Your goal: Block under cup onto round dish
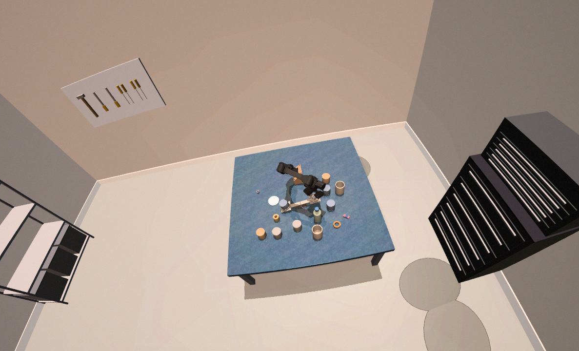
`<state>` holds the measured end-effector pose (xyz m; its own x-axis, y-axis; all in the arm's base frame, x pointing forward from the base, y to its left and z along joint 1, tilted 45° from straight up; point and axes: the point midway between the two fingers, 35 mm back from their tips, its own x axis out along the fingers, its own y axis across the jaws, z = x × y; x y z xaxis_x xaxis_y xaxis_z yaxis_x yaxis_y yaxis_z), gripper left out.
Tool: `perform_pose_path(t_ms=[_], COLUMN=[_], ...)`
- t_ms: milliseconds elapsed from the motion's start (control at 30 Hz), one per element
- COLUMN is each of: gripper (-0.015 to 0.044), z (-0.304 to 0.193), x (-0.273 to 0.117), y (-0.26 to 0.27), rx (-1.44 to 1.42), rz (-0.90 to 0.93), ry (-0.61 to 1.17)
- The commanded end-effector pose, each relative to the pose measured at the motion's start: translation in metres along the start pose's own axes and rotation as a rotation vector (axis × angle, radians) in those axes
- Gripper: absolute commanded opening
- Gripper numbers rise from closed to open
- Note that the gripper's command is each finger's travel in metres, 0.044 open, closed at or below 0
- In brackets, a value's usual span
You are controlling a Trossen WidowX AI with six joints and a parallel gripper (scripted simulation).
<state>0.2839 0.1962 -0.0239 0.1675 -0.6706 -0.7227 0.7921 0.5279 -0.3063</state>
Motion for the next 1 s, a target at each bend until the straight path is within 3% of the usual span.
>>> perform_pose_path(t_ms=[0, 733, 833, 967], gripper=[0.0260, 0.0260, 0.0181, 0.0155], z=[0.000, 0.001, 0.001, 0.001], x=[0.007, 0.040, 0.040, 0.040], y=[-0.001, -0.002, -0.002, -0.002], rx=[-0.006, -0.006, -0.006, -0.006], rz=[-0.004, -0.004, -0.004, -0.004], ry=[-0.005, -0.007, -0.007, -0.007])
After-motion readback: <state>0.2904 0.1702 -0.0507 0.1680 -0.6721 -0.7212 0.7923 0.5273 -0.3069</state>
